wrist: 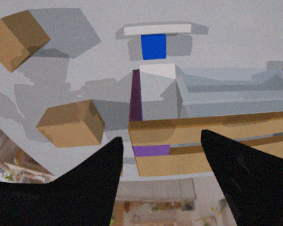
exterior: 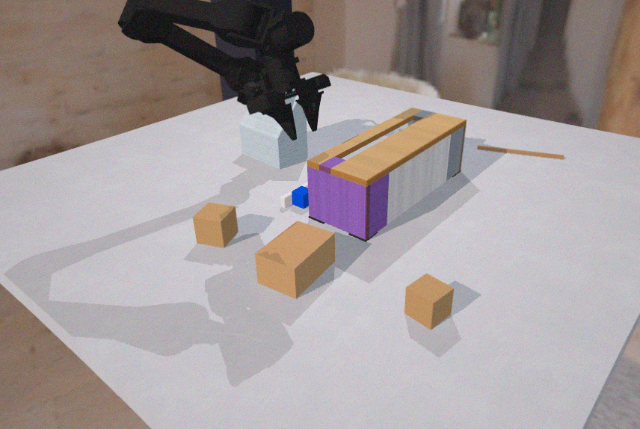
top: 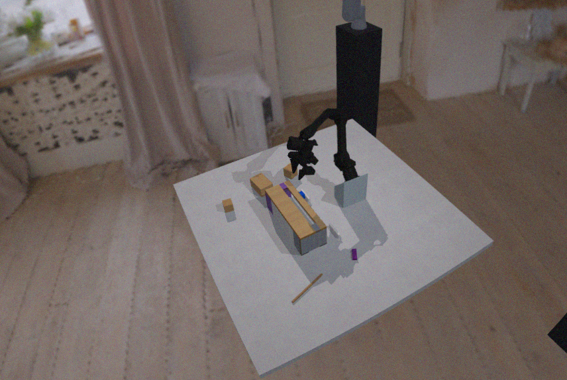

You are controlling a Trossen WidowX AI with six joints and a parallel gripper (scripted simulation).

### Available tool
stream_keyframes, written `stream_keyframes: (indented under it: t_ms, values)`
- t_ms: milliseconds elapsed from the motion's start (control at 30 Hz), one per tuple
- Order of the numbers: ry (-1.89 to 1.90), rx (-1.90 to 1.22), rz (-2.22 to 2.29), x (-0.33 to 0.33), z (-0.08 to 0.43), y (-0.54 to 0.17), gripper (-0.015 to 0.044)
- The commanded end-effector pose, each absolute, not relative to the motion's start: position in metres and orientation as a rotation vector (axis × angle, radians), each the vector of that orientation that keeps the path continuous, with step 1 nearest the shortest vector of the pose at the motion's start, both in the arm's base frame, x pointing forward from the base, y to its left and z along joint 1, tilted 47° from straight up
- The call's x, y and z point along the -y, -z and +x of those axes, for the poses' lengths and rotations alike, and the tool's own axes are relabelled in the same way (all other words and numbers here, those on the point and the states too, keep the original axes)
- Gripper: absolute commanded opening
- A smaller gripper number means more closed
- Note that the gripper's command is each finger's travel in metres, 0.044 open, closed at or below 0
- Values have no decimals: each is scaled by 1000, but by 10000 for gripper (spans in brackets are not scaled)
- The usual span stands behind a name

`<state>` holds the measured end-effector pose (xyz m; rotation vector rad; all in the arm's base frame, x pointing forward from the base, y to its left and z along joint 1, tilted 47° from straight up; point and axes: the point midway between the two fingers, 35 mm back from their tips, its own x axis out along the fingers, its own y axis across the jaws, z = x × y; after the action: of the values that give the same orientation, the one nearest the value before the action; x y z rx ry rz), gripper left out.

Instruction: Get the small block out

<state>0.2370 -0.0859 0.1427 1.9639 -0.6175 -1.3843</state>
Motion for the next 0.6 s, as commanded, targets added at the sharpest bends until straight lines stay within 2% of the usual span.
stream_keyframes:
  t_ms: [0, 300, 567]
  values:
    - [1382, 631, 1992, 85, 236, -141, 285]
    - [1384, 632, 1992, 146, 225, -79, 285]
    - [1379, 634, 1989, 152, 223, -74, 285]
